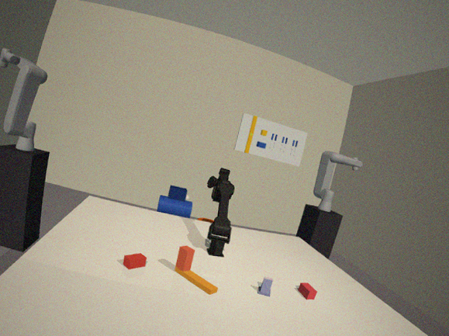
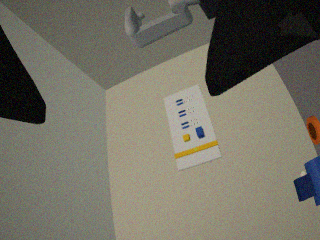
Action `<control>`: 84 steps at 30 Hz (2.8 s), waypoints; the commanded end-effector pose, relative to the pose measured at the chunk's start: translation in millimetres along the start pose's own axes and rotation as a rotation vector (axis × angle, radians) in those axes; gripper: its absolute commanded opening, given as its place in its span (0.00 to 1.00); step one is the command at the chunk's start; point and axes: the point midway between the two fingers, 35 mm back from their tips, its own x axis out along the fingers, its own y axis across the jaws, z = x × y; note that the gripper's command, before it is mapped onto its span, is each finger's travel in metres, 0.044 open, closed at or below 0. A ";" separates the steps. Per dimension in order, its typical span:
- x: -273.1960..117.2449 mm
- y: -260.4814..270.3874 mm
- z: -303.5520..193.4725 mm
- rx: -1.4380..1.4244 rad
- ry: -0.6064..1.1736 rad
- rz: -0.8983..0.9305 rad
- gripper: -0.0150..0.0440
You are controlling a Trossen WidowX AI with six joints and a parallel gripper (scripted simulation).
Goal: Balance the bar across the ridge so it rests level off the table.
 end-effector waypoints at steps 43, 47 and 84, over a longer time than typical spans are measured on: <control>-83.8 -64.8 -348.5 -0.063 0.564 0.232 0.79; -104.7 -75.7 -380.8 -0.067 0.626 0.253 0.79; -342.2 -195.2 -562.1 0.031 1.199 0.356 0.79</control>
